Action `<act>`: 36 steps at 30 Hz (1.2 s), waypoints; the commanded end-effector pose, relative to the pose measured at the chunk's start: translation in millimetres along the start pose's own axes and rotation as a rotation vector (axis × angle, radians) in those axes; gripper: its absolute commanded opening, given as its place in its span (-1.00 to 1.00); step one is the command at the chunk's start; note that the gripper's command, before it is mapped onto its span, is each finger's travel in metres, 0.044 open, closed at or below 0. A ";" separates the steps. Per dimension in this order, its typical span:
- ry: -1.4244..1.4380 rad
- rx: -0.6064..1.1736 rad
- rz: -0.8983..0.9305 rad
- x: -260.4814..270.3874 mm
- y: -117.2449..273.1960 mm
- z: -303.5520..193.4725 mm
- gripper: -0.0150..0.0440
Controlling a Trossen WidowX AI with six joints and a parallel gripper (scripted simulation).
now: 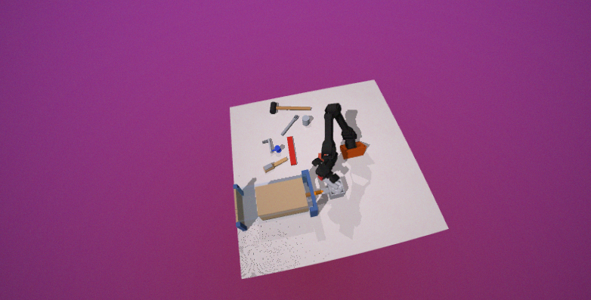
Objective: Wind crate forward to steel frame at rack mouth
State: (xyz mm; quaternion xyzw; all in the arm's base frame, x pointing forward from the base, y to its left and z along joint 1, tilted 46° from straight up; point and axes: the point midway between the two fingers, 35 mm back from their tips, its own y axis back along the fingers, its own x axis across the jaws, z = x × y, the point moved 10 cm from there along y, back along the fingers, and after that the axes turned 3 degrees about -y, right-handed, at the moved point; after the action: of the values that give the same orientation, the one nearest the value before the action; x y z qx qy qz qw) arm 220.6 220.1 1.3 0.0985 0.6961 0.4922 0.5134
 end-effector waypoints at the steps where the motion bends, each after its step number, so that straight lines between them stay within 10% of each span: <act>1: -0.006 -0.003 0.007 3.2 -4.4 7.7 -0.49; 36: -0.008 -0.006 0.008 37.1 -22.6 48.1 -0.49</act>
State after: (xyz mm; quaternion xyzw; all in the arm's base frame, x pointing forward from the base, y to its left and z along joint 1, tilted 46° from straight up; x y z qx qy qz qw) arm 250.9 254.5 -32.3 0.0953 0.6948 0.4913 0.5165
